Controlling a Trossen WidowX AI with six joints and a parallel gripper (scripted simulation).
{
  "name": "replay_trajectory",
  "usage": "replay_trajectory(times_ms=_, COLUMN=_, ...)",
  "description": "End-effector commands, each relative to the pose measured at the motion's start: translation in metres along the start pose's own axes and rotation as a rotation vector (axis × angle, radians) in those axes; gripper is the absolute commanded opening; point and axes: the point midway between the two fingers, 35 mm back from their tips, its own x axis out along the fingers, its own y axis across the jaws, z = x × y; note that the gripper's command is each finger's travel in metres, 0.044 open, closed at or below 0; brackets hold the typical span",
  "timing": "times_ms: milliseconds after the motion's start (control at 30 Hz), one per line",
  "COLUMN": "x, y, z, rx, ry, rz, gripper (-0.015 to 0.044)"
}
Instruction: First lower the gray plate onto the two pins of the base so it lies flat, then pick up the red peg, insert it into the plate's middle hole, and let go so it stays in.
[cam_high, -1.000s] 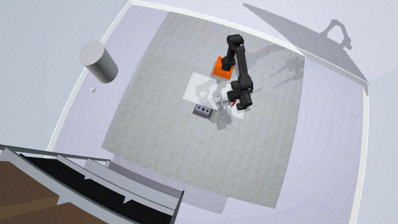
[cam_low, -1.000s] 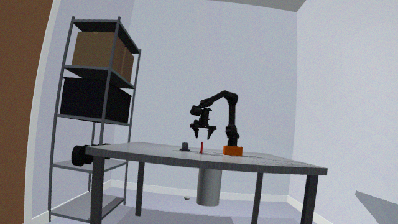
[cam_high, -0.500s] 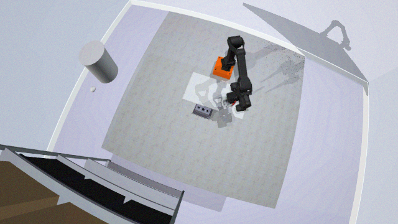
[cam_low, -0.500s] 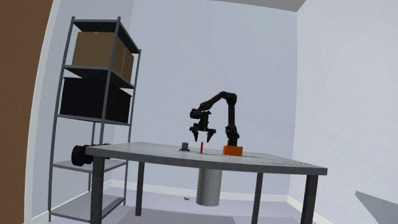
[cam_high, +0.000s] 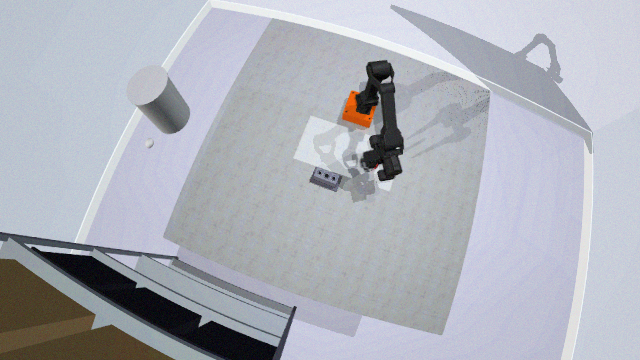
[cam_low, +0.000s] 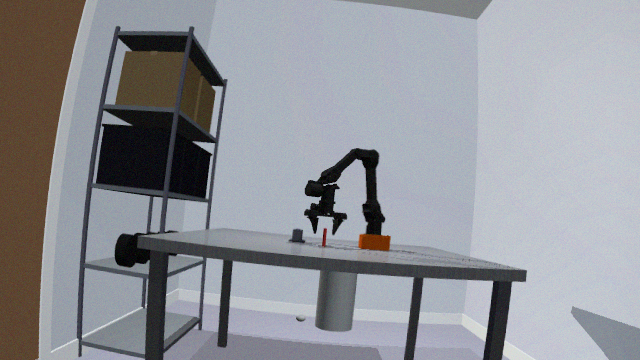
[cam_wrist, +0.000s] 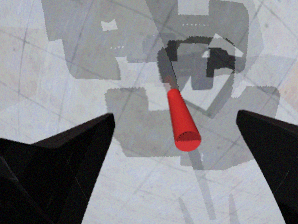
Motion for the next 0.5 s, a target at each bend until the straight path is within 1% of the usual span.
replay_trajectory(times_ms=0, x=0.0071, y=-0.0023, z=-0.0006, rx=-0.004, ry=0.003, rz=-0.005, gripper=0.044)
replay_trajectory(times_ms=167, x=0.0126, y=-0.0029, z=-0.0007, rx=-0.004, ry=0.003, rz=-0.005, gripper=0.044)
replay_trajectory(times_ms=467, x=0.0126, y=-0.0029, z=-0.0007, rx=-0.004, ry=0.003, rz=-0.005, gripper=0.0204)
